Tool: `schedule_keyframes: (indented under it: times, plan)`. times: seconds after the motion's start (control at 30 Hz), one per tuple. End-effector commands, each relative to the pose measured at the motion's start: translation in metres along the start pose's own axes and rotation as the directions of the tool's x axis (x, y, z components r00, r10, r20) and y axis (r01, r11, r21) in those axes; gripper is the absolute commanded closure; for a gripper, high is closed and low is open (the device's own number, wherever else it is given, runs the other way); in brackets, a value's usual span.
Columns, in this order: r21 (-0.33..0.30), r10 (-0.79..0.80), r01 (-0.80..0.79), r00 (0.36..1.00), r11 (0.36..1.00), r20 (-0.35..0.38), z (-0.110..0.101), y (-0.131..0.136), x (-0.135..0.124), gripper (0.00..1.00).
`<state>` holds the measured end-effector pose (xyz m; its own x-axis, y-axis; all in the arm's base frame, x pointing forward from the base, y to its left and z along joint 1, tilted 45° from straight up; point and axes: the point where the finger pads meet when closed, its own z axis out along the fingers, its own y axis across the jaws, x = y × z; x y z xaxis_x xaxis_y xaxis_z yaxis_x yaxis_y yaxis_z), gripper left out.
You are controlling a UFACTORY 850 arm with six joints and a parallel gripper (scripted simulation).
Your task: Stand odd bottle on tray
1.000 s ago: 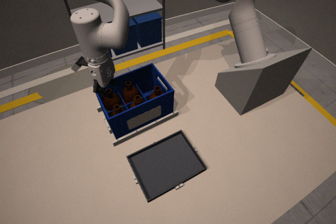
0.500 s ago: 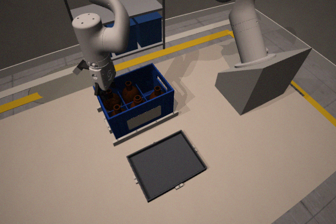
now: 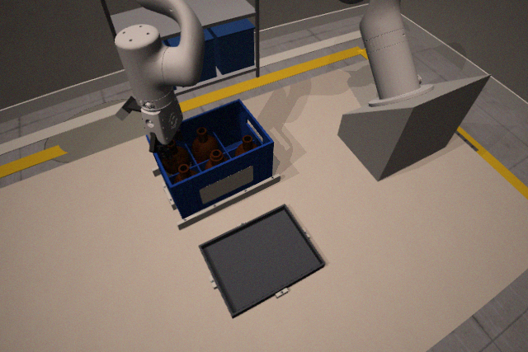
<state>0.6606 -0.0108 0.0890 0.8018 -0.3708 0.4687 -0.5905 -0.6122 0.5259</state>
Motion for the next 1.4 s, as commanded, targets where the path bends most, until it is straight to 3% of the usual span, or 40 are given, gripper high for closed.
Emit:
schedule_keyframes:
  times: [0.0,0.5,0.53,1.37]
  plan:
    - [0.001,0.001,-0.001,1.000,1.000,-0.001,-0.0002,-0.0004,0.0006,0.35]
    - [0.001,0.001,-0.001,1.000,1.000,-0.001,-0.0001,-0.0004,0.0006,0.35]
    - [0.001,0.001,-0.001,1.000,1.000,-0.001,-0.0001,-0.0004,0.0006,1.00]
    - [0.001,0.001,-0.001,1.000,1.000,-0.001,-0.0001,-0.0004,0.0006,1.00]
